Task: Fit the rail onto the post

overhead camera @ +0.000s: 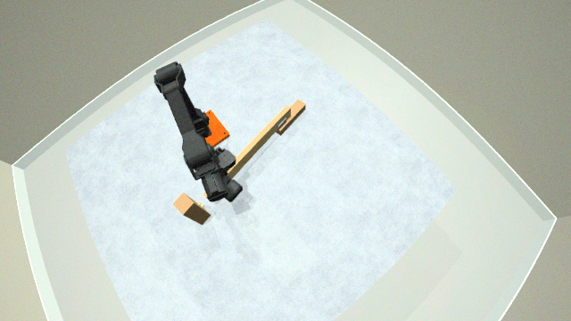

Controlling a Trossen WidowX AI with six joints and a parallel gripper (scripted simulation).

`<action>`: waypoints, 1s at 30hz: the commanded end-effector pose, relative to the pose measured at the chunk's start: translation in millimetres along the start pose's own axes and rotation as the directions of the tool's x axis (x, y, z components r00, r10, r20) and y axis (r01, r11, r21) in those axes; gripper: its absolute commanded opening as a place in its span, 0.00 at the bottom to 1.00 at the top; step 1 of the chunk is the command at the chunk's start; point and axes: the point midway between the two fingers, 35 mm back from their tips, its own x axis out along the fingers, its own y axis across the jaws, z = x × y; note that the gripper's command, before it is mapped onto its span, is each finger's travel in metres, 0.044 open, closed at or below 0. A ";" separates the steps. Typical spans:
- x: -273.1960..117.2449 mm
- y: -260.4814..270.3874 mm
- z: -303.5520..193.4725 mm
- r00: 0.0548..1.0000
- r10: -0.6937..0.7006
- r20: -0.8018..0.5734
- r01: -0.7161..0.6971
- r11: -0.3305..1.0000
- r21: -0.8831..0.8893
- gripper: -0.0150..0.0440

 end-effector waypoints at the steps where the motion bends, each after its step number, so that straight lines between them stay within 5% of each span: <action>1: -2.4 -1.9 -3.1 1.000 -0.007 -0.007 0.007 1.000 -0.004 0.25; 30: -2.0 -1.9 -12.0 1.000 -0.007 -0.008 0.007 1.000 -0.004 0.25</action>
